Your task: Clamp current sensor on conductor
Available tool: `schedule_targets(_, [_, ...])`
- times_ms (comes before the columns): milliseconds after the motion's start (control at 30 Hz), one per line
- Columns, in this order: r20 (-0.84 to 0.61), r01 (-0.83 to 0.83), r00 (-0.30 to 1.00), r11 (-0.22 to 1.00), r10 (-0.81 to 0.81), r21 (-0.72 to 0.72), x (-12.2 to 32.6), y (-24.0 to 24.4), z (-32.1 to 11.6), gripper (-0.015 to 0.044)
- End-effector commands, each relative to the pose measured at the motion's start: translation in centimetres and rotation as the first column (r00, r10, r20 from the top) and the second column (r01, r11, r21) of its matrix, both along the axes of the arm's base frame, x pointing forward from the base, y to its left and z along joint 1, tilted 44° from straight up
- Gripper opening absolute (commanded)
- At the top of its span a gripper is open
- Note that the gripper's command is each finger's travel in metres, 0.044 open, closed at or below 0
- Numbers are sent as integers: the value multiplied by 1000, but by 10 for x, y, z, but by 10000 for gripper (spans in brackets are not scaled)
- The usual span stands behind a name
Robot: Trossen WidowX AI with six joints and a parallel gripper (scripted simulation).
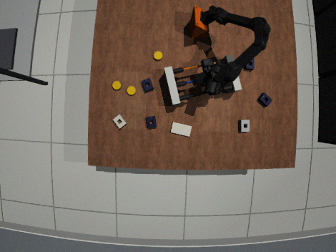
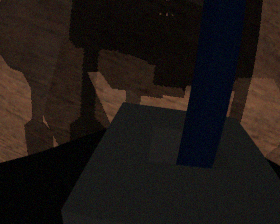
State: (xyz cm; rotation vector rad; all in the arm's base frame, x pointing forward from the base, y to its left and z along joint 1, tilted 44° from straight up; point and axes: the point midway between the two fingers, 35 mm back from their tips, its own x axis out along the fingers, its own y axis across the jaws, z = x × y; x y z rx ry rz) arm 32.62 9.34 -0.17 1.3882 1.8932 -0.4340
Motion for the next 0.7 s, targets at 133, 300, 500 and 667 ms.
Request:
schedule_targets(133, [0, 0, 1000, 1000, 0, 0, 0, 0, 0, 128])
schedule_targets(300, [1, 1, 1000, 1000, -1, 1, 0, 0, 0, 55])
schedule_targets(500, [1, 4, 1000, 1000, -4, 0, 0, -1, 1, 0])
schedule_targets(667, [1, 4, 1000, 1000, -4, 0, 0, -1, 1, 0])
